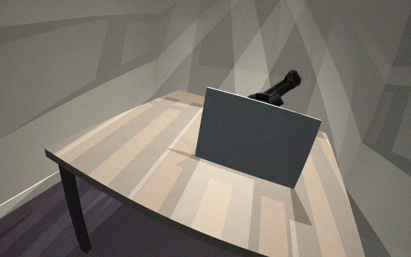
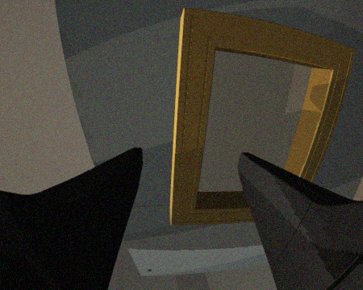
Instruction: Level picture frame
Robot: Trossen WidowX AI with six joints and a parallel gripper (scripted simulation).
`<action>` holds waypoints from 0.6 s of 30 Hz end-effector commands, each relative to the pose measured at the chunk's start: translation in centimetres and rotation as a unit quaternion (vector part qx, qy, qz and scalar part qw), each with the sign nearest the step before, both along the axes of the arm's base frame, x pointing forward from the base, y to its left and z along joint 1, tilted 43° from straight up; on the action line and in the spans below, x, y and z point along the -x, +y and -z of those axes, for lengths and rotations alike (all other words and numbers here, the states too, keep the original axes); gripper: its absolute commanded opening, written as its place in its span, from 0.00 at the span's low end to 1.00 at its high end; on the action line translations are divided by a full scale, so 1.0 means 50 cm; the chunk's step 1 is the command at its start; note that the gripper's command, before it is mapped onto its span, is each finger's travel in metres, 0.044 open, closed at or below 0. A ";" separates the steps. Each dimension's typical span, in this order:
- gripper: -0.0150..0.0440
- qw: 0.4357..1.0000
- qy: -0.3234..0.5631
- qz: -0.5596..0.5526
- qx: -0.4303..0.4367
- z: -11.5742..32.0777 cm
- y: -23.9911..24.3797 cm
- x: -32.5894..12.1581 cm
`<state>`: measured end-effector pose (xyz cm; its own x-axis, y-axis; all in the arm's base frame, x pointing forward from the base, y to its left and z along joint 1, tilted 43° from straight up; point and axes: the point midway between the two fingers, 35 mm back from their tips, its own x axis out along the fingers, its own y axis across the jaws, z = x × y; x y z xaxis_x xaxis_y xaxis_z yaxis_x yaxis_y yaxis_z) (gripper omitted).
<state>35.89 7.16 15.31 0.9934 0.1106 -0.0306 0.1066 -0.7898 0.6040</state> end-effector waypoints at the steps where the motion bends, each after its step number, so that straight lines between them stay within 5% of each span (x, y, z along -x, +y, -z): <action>1: 0.69 1.000 -0.001 -0.003 -0.001 -0.001 0.002 -0.002; 18: 0.69 1.000 -0.002 -0.003 -0.001 -0.002 0.007 -0.038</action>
<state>37.25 7.33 15.30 0.9934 0.1107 -0.0309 0.1068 -0.7899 0.6038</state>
